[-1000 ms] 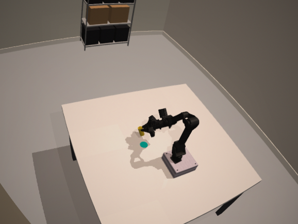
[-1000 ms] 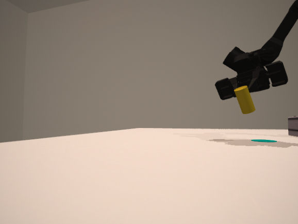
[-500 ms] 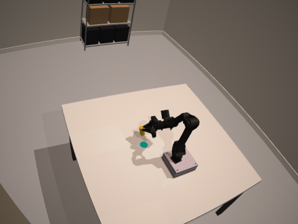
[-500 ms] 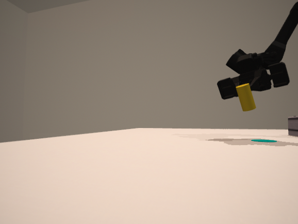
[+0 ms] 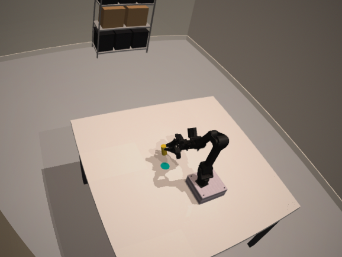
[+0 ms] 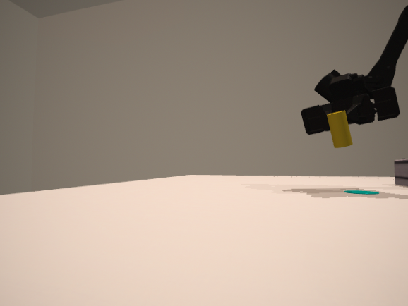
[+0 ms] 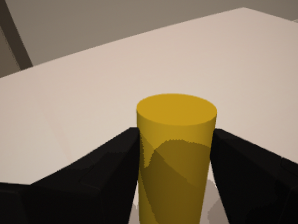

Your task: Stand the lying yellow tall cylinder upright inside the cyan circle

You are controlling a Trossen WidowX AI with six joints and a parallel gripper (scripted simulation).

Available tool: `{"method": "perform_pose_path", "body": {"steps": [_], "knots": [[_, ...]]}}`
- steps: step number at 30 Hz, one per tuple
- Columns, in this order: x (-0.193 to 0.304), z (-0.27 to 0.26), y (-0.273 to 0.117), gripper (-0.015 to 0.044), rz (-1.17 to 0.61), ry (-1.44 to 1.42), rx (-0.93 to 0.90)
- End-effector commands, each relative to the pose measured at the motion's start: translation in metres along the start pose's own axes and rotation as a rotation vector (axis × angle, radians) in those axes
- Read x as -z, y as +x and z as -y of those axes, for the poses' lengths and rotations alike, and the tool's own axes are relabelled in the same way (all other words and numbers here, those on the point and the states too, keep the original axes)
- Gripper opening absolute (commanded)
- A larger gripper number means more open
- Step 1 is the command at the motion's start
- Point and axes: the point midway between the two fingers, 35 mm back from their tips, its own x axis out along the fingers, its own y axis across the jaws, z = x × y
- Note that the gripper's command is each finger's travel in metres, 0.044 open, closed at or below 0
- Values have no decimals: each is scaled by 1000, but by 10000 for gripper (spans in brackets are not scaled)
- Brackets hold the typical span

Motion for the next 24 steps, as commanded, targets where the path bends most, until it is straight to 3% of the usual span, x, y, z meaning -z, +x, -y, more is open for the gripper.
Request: {"method": "perform_pose_path", "body": {"steps": [1, 24], "knots": [[1, -3, -3, 105, 20, -2, -7], [0, -17, -19, 105, 136, -69, -29]]}}
